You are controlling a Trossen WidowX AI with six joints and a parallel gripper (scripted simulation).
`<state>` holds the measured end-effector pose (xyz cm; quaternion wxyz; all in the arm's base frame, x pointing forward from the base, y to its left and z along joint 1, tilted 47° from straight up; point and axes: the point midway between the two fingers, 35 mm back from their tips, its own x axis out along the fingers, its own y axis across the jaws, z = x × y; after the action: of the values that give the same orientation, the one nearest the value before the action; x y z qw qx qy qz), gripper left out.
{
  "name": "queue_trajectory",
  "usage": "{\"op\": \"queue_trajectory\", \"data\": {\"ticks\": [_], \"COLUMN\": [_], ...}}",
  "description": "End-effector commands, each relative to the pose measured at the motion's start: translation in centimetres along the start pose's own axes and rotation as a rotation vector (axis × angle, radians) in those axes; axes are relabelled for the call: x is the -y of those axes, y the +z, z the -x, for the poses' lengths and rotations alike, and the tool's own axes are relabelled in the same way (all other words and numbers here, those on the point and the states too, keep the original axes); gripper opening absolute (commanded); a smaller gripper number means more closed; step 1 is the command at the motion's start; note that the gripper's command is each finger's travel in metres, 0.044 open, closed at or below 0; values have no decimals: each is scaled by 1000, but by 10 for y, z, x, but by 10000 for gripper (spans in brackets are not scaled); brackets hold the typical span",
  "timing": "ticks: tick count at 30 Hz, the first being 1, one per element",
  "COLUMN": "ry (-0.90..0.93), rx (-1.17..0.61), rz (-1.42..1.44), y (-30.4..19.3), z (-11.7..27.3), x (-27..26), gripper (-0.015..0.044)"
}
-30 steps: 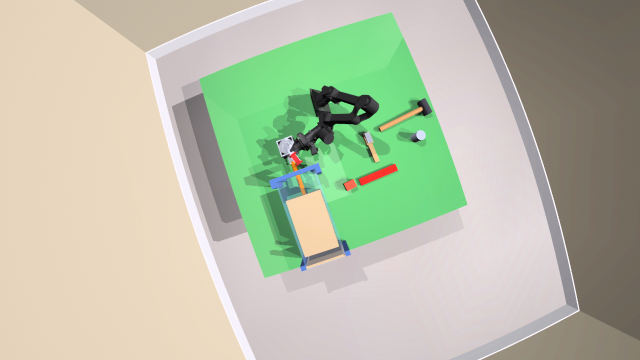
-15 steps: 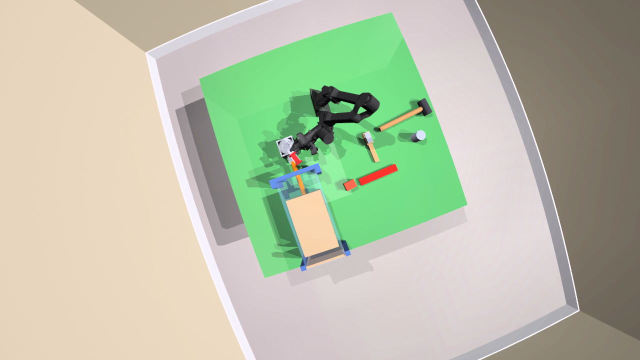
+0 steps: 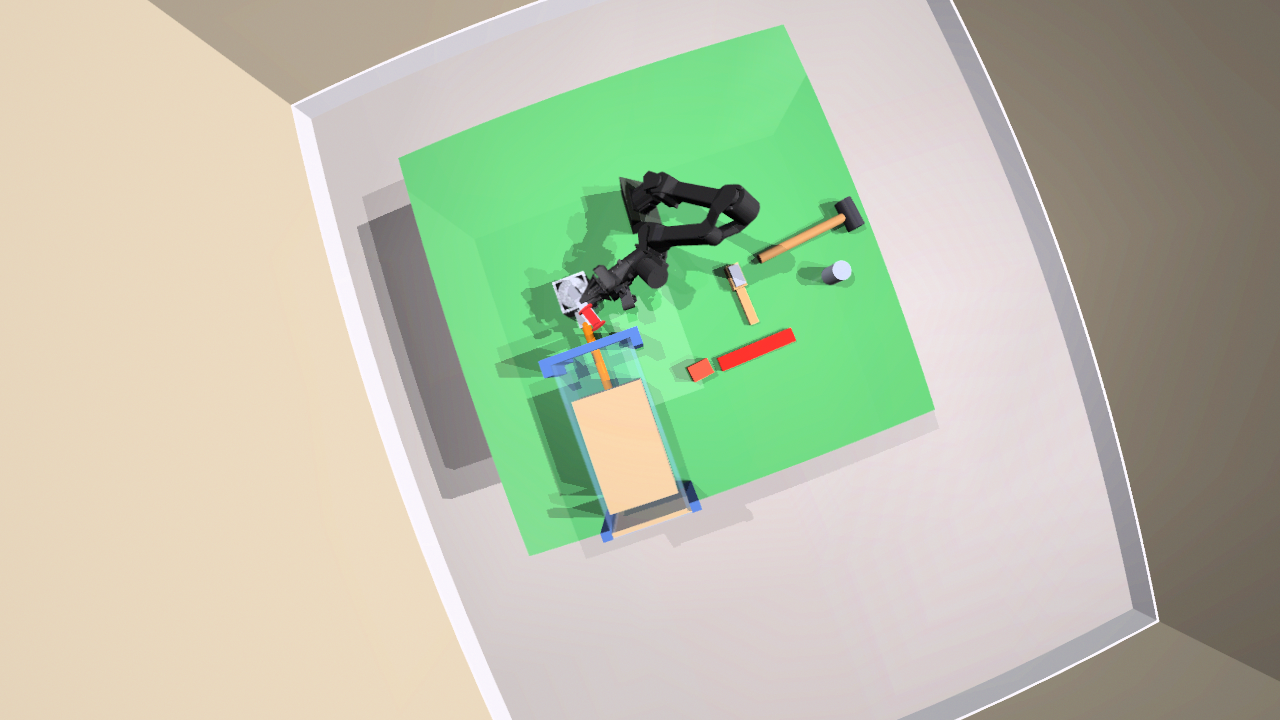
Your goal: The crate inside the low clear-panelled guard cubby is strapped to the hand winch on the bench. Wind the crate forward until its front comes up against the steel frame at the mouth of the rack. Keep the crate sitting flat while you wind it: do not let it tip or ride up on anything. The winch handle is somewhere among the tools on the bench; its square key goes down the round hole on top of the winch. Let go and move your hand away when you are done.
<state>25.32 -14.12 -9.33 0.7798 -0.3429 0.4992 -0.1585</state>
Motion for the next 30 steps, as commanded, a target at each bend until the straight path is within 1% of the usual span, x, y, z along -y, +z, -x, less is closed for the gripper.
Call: {"op": "queue_trajectory", "data": {"ticks": [1,23,26,30], "ry": [-9,1,5,13], "rx": [0,0,-2,-6], "rz": [-1,0,-2,-4], "y": [1,1,5,11], "z": [-1,1,11,36], "x": [2,0,1,1], "gripper": [240,240,240,240]}}
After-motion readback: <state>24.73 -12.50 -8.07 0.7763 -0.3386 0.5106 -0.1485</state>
